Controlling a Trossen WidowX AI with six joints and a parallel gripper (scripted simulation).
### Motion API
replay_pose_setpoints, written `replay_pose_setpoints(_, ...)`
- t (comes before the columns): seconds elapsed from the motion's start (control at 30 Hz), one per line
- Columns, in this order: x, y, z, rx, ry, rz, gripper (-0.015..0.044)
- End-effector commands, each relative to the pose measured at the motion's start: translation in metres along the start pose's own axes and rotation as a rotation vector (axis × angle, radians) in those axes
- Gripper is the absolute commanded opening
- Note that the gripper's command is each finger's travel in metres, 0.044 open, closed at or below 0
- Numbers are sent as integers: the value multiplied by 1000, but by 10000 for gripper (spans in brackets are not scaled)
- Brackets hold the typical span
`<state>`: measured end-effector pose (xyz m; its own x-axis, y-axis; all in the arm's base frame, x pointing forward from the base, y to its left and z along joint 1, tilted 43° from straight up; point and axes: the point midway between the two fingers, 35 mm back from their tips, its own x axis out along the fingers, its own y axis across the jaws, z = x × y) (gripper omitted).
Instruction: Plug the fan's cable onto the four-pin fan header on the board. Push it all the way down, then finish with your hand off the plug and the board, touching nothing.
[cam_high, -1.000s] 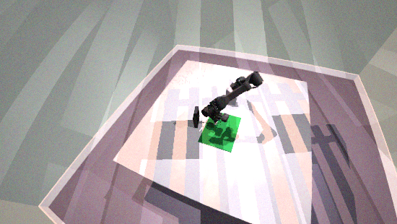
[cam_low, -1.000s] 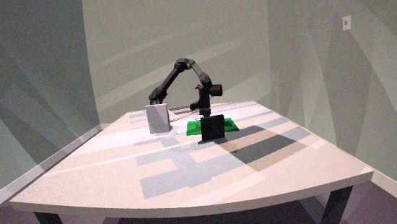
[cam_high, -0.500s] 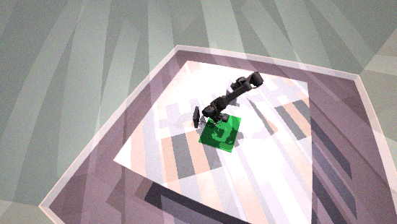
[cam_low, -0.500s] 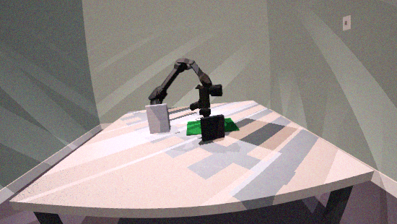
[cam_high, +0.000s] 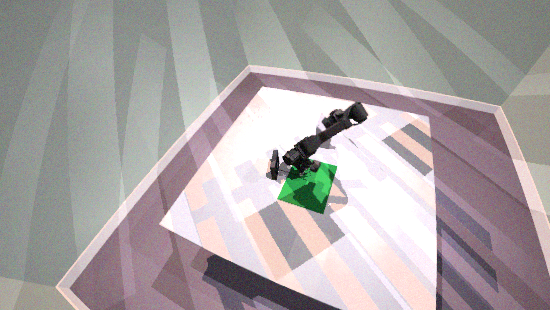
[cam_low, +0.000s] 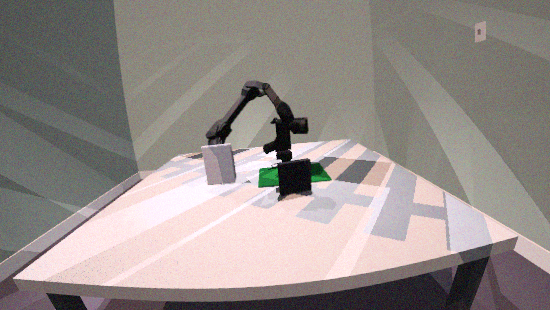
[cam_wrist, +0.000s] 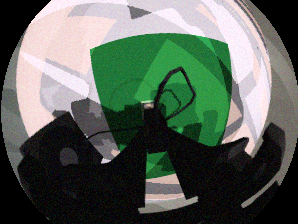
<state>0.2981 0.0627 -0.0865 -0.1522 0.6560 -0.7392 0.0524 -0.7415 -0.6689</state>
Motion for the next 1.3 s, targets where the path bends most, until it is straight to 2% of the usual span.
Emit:
replay_pose_setpoints(0.0,1,-1,0,7,2,-5,0)
replay_pose_setpoints(1.27,18,-1,0,7,2,-6,0)
